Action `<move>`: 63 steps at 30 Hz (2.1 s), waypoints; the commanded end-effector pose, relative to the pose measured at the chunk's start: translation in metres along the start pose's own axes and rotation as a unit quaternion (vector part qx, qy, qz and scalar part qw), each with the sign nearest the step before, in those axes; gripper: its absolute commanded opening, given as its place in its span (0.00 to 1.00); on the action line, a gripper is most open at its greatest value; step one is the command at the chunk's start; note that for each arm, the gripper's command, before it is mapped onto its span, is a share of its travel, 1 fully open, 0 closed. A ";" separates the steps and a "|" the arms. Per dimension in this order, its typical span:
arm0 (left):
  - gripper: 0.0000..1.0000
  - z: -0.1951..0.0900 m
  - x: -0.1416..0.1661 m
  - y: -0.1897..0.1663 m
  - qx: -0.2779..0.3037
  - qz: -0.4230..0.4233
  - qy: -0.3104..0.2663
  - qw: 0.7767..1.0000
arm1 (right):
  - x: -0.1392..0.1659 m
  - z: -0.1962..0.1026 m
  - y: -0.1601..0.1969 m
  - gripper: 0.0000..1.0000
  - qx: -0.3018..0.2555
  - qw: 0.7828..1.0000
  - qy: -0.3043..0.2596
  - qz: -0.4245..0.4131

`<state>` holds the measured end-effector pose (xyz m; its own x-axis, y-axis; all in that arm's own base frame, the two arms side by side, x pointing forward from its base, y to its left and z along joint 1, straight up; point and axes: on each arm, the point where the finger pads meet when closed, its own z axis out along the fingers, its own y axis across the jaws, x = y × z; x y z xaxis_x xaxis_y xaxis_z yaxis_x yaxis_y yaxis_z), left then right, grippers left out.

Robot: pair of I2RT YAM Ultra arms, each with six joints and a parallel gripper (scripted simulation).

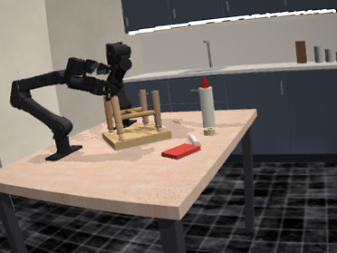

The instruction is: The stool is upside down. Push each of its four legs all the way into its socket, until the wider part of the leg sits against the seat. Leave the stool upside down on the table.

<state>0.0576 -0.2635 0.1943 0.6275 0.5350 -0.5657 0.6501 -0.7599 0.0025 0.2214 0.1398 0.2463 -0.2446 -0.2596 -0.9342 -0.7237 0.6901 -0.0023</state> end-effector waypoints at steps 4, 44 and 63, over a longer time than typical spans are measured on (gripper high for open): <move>0.28 -0.002 -0.007 0.007 -0.008 0.002 -0.014 1.000 | -0.002 -0.001 0.000 0.69 0.003 1.000 -0.019 -0.011; 0.28 -0.002 -0.007 0.007 -0.008 0.002 -0.014 1.000 | 0.025 0.017 -0.003 0.28 0.001 1.000 -0.020 -0.017; 0.28 0.000 -0.007 0.005 -0.005 0.003 -0.012 1.000 | 0.031 0.018 0.002 0.28 -0.008 1.000 -0.020 -0.008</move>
<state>0.0575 -0.2636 0.1946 0.6267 0.5346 -0.5670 0.6504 -0.7596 0.0026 0.2226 0.1382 0.1967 -0.2377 -0.2757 -0.9314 -0.7220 0.6916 -0.0204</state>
